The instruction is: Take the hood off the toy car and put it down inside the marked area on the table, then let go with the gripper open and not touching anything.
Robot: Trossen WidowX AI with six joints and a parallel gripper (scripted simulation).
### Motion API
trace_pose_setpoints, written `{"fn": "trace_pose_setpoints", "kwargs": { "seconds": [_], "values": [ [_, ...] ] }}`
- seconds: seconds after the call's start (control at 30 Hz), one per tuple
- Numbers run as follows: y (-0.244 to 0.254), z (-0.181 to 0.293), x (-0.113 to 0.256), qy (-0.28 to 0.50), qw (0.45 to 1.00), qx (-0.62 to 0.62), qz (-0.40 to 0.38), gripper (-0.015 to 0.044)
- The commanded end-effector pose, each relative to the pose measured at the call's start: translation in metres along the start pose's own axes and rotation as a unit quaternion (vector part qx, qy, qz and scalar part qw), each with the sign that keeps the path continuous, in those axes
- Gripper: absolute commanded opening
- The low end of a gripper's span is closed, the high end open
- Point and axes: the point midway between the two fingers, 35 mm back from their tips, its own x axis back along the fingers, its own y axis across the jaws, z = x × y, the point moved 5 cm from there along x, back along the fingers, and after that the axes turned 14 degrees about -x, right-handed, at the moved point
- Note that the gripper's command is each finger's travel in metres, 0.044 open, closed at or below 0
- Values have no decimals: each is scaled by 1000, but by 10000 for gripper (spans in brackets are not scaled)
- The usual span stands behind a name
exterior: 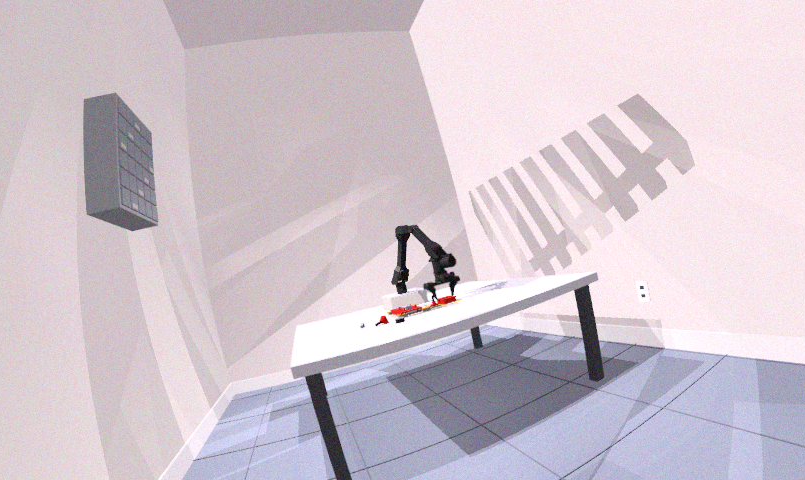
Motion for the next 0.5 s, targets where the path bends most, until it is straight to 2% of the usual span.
{"fn": "trace_pose_setpoints", "kwargs": {
  "seconds": [0.0, 0.1, 0.47],
  "values": [
    [3, -4, 43, -13, 1000, 0, -9, 440],
    [2, -2, 65, -12, 1000, 0, -8, 440],
    [2, -2, 65, -12, 1000, 0, -8, 440]
  ]
}}
